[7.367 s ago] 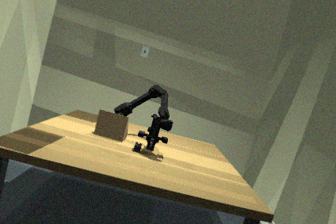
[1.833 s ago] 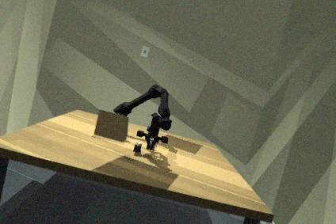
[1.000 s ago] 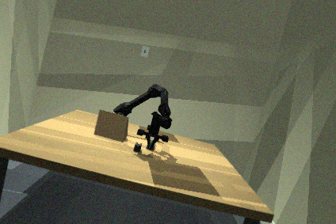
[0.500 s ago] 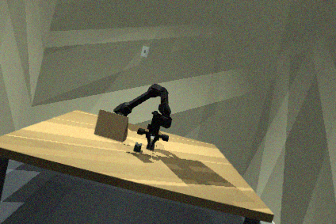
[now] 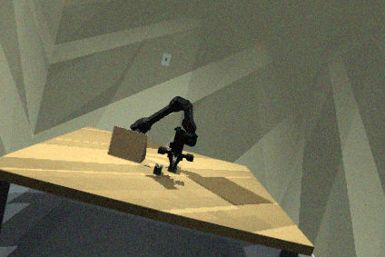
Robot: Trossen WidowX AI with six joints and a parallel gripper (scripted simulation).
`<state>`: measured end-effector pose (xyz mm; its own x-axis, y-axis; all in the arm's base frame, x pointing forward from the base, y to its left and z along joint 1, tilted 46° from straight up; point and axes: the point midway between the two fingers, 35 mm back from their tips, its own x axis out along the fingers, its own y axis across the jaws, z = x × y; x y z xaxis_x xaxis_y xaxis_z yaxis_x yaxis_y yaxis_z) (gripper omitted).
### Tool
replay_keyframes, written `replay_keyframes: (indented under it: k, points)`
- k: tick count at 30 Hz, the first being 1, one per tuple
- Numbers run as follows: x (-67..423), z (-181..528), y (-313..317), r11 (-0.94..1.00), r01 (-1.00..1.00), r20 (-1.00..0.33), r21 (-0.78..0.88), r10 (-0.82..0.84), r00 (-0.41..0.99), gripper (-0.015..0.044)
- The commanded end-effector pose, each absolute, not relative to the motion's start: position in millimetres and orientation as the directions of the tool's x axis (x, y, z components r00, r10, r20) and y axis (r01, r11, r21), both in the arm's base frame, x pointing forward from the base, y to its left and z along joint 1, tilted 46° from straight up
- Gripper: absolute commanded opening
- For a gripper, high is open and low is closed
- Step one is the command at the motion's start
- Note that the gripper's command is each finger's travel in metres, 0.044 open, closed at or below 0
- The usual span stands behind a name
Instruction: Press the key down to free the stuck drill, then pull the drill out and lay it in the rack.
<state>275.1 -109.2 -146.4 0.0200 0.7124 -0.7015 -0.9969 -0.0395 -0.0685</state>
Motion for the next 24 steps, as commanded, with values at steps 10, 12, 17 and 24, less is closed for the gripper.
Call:
replay_keyframes:
  k: [10, 12, 17, 24]
  points:
    - [276.1, -142.1, -113.4, -0.044, -0.997, -0.706, -0.071, 0.708, 0.019, 0.0]
    - [276.2, -141.7, -113.8, -0.044, -0.997, -0.706, -0.071, 0.708, 0.019, 0.0]
    - [276.5, -140.6, -114.8, -0.044, -0.997, -0.706, -0.071, 0.708, 0.019, 0.0]
    - [276.9, -139.1, -116.3, -0.044, -0.997, -0.706, -0.071, 0.708, 0.019, 0.0]
